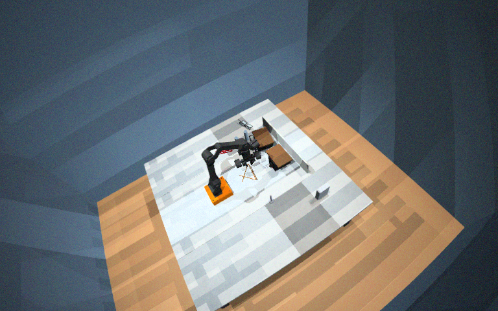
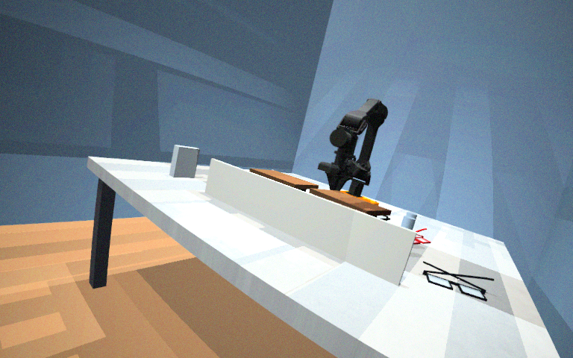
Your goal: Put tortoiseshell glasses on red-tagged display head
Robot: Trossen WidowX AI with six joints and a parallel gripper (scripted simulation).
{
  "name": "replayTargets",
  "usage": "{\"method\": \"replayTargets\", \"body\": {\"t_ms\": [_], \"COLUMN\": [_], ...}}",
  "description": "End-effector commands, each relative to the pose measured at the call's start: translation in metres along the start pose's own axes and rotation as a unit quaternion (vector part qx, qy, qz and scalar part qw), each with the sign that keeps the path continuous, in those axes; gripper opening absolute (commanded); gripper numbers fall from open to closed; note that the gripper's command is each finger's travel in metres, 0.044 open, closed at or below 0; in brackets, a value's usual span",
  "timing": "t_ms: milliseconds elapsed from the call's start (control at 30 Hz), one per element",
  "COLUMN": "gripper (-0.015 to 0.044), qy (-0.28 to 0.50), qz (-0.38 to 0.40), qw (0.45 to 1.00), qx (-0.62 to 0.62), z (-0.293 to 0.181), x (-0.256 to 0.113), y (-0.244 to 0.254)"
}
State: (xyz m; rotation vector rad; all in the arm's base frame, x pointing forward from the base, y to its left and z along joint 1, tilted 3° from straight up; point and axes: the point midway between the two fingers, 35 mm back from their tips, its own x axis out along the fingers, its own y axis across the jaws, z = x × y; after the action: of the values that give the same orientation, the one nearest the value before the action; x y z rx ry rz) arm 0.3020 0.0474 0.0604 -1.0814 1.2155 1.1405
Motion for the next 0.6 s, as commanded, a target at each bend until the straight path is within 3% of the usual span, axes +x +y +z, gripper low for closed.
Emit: {"method": "replayTargets", "body": {"t_ms": [0, 567], "gripper": [0.012, 0.012], "qy": [-0.001, -0.001], "qz": [0.003, 0.003], "qw": [1.0, 1.0], "qx": [0.002, 0.002], "z": [0.0, 0.001], "x": [0.006, 0.034], "y": [0.0, -0.003]}}
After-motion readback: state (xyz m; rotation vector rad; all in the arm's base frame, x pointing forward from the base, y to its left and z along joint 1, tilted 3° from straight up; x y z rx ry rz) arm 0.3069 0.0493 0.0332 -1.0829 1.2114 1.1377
